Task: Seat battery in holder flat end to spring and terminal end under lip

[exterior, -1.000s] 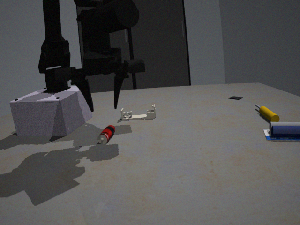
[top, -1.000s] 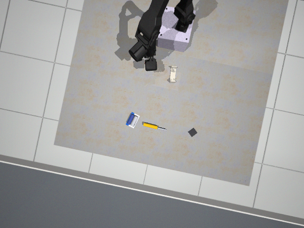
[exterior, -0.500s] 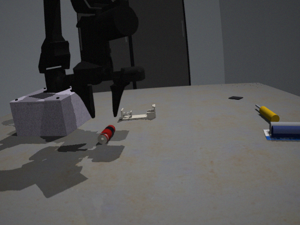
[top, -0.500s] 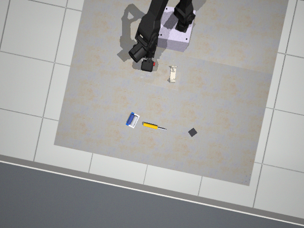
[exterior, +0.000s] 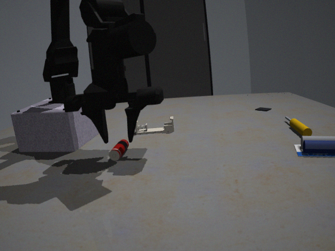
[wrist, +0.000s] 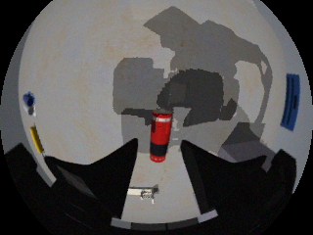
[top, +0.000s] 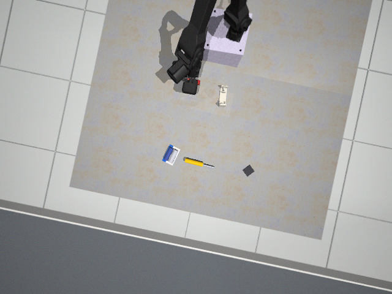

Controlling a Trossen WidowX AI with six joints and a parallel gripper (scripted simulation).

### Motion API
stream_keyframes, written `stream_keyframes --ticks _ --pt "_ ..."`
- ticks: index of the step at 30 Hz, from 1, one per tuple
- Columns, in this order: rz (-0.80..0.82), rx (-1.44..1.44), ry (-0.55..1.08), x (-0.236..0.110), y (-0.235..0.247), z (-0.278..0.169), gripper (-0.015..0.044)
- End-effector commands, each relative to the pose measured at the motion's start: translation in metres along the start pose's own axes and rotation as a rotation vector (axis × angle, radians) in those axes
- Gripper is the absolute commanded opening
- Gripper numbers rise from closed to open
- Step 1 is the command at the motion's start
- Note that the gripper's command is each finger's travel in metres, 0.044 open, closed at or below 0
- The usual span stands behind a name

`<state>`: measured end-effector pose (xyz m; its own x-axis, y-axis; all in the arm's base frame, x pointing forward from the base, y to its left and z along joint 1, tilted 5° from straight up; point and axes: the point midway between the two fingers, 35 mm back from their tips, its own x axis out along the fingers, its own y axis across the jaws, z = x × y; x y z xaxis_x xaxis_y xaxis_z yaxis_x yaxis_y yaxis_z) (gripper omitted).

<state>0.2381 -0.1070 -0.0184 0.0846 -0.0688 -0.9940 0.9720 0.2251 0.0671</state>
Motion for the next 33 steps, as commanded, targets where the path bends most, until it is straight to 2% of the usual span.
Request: stream_keyframes --ticks 1,13,18,23,27,33 --pt "0.001 0.002 0.003 0.007 0.000 -0.001 0.0233" --pt "0.002 0.002 0.003 0.024 -0.001 -0.002 0.0233" --pt "0.002 0.002 0.003 0.024 -0.001 -0.002 0.0102" --pt "0.002 0.002 0.003 0.024 -0.001 -0.002 0.0071" --pt "0.002 0.002 0.003 0.022 -0.001 -0.001 0.0071" --pt "0.002 0.002 0.003 -0.016 0.000 -0.001 0.0071"
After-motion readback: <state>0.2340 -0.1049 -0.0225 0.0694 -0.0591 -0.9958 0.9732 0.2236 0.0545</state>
